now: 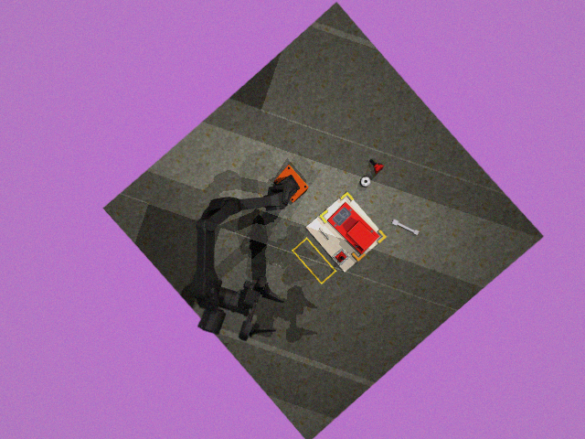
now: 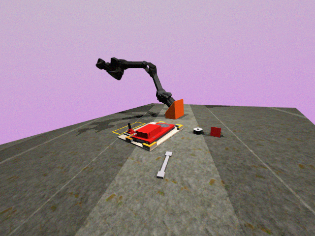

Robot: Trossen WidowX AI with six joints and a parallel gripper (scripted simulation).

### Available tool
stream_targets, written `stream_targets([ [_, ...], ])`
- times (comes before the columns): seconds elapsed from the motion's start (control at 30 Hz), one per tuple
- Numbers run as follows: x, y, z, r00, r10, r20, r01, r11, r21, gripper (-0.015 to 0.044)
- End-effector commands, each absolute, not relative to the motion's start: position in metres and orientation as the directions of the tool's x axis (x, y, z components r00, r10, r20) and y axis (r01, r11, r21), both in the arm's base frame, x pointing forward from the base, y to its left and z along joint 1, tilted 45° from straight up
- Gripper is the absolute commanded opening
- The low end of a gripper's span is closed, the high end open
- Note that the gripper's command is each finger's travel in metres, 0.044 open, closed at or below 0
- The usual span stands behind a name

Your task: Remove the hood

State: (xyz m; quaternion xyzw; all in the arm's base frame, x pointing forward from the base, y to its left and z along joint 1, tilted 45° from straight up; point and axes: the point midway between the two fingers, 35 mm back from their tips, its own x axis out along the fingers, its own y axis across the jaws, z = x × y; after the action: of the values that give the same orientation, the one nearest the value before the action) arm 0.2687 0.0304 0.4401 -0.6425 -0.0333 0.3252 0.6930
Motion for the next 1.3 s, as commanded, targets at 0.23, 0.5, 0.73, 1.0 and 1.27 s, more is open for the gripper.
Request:
stream_targets([
  [0.23,0.343,0.071,0.315,0.536,0.435,-0.723,-0.844,0.282,-0.456,0.0440],
  [0.5,0.357,0.110,0.239,0.361,0.339,-0.869,-0.892,0.397,-0.216,0.0440],
  [0.73,0.360,0.127,0.191,0.259,0.224,-0.940,-0.854,0.508,-0.114,0.0440],
  [1.0,0.350,0.149,0.097,0.088,-0.141,-0.986,-0.610,0.775,-0.165,0.0440],
  [1.27,0.329,0.162,0.029,0.070,-0.495,-0.866,-0.364,0.796,-0.484,0.0440],
])
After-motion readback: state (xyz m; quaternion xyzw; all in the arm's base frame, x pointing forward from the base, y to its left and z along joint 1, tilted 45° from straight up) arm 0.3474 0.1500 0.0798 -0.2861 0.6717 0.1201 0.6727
